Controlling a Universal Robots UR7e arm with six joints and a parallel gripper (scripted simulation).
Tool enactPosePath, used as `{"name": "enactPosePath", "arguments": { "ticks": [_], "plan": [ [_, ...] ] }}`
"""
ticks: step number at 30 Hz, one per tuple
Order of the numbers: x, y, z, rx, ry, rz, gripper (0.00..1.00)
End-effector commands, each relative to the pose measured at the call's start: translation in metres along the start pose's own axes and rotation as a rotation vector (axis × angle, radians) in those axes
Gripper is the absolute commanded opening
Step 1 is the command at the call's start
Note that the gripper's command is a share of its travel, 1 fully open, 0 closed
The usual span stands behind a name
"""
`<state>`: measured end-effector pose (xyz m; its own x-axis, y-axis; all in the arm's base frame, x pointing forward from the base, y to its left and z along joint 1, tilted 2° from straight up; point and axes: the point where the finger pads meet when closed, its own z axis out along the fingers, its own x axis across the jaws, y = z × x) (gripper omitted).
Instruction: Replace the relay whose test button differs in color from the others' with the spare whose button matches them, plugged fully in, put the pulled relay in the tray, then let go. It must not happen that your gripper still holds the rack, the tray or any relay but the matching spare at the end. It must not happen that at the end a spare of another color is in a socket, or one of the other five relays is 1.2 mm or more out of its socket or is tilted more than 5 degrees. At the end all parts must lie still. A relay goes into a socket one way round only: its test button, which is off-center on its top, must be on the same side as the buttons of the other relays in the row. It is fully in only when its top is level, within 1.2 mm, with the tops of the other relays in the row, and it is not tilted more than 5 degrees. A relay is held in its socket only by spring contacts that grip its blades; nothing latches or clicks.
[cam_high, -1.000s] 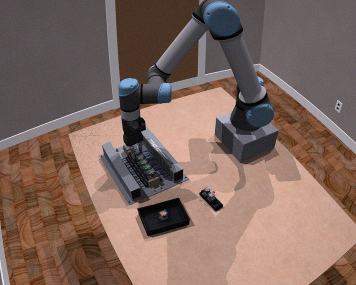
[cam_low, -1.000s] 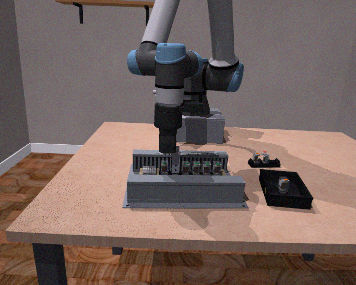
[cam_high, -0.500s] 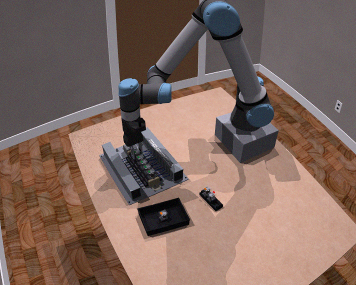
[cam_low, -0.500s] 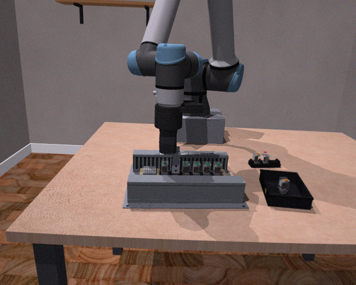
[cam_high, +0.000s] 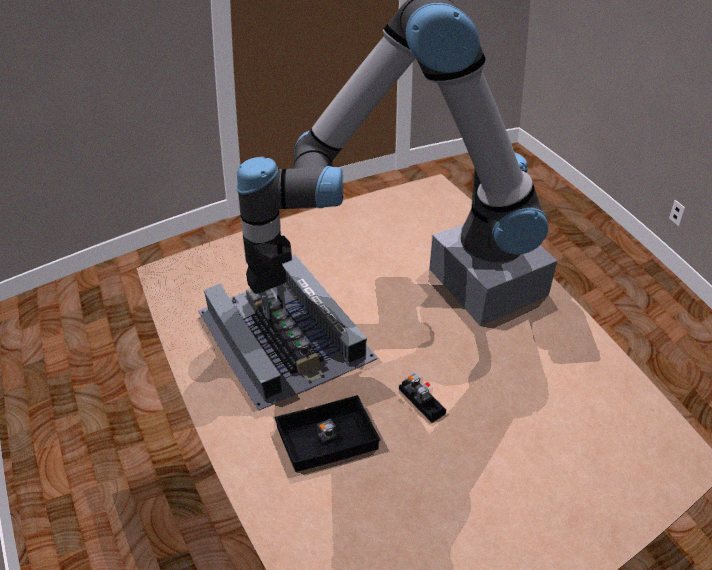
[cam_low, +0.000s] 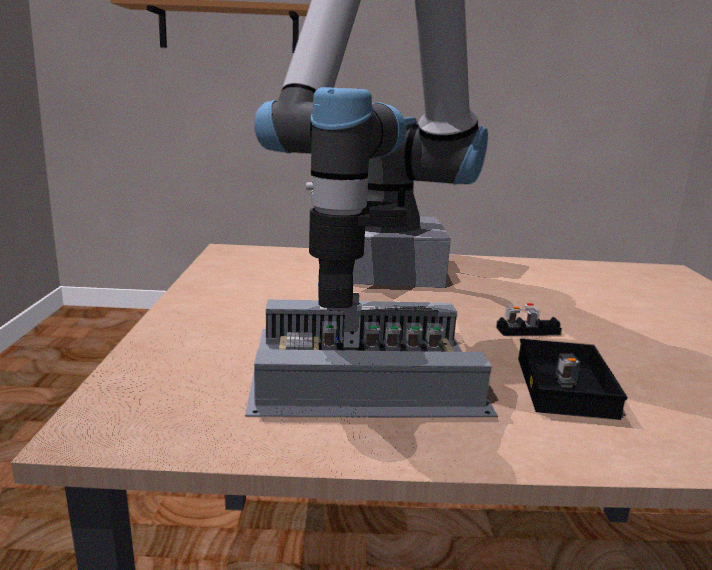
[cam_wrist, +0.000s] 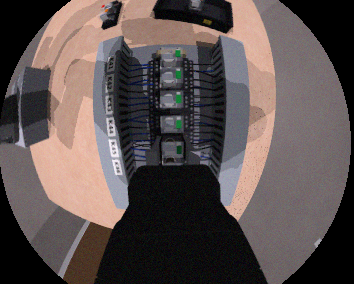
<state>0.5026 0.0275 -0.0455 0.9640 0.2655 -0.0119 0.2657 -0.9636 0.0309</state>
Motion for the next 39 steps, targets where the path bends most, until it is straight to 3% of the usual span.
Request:
{"name": "enactPosePath", "arguments": {
  "ticks": [1,20,21,39],
  "plan": [
    [0.0004,0.0001,-0.0001,0.0,0.001,0.0,0.0],
    [0.0004,0.0002,0.0045,-0.001,0.001,0.0,0.0],
    [0.0005,0.0004,0.0036,-0.002,0.002,0.0,1.0],
    [0.0005,0.0004,0.0036,-0.002,0.002,0.0,1.0]
  ]
}}
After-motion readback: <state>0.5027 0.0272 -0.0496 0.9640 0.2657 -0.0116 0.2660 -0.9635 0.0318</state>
